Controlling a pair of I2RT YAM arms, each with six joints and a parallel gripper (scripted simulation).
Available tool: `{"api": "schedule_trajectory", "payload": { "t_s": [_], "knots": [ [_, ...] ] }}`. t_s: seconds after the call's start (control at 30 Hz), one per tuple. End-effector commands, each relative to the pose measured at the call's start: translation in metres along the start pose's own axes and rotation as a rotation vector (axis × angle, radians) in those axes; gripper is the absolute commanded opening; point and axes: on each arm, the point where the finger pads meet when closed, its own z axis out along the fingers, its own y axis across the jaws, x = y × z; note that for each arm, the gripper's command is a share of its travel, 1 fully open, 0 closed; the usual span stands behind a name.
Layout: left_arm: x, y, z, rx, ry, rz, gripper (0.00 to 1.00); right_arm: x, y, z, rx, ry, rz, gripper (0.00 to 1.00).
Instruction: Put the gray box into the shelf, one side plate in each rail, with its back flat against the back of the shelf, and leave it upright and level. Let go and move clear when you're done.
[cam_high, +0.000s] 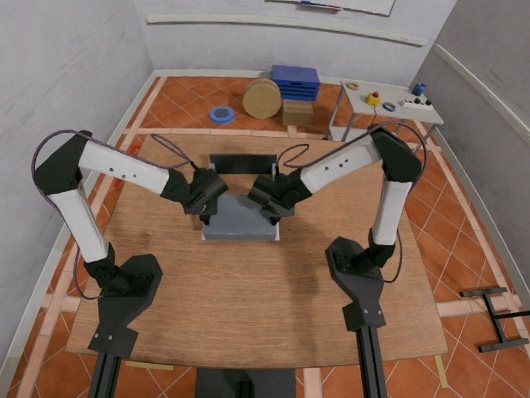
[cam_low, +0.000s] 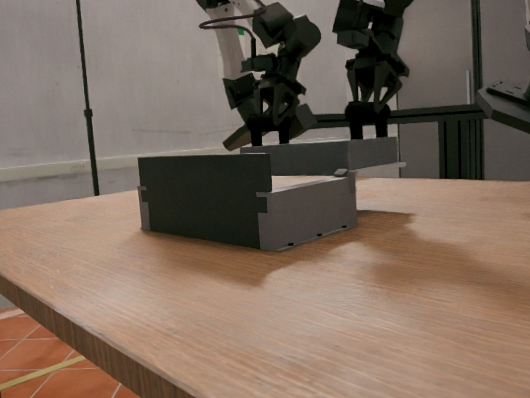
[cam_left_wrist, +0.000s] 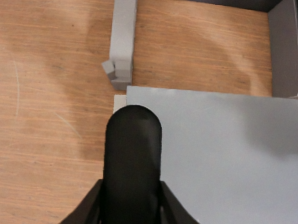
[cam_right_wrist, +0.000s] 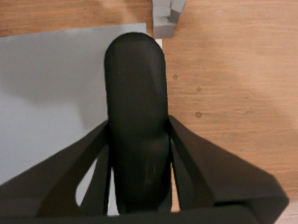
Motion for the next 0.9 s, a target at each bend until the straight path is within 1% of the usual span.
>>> {"api": "schedule_trajectory", "payload": {
  "t_s": [0.0, 0.87],
  "knots": [
    [-0.036, -0.010, -0.004, 0.015, -0.076, -0.023, 0.31, -0.038, -0.006, -0.010, 0.001, -0.096, 0.013, 0.31],
    [-0.070, -0.011, 0.022, 0.021, -0.068, -0.031, 0.31, -0.076, -0.008, 0.011, 0.016, -0.094, 0.000, 0.31]
  ]
}}
